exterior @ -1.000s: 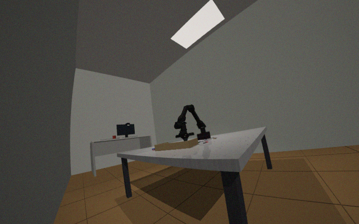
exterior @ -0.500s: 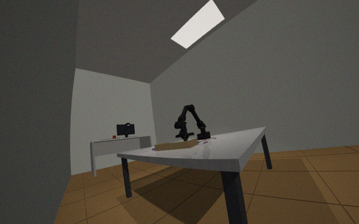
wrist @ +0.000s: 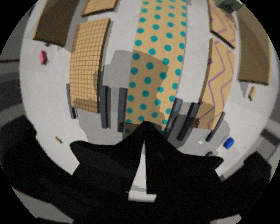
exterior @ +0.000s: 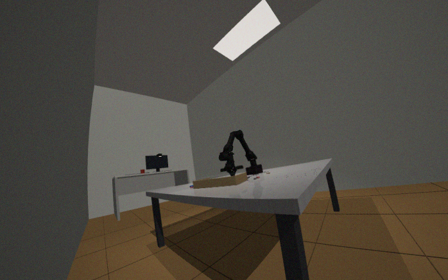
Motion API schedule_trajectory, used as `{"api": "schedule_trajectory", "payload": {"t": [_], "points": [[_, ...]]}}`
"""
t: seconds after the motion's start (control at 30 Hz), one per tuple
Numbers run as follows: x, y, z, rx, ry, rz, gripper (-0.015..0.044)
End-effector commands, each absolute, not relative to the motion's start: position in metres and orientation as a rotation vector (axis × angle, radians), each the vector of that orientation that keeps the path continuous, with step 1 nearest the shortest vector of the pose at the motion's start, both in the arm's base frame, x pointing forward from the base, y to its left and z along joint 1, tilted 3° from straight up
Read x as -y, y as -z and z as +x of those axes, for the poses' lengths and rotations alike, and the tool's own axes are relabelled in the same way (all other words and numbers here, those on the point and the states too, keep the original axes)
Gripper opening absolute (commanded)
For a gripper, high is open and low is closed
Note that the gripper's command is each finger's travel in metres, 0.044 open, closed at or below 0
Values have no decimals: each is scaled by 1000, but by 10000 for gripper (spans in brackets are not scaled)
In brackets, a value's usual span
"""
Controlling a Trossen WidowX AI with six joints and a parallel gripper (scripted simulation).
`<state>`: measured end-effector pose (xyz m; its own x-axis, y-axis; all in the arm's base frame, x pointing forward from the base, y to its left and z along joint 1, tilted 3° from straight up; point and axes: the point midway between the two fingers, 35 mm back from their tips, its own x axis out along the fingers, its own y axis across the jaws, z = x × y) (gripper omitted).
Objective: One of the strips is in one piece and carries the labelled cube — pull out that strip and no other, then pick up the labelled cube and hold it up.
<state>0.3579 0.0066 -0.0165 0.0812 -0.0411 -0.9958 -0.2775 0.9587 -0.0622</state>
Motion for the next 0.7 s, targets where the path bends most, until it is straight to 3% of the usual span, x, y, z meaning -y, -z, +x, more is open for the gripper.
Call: {"api": "schedule_trajectory", "payload": {"t": [0.0,0.67], "points": [[-4,20,347,-1498,-184,-263,0],[5,23,318,-1501,-184,-263,0]]}}
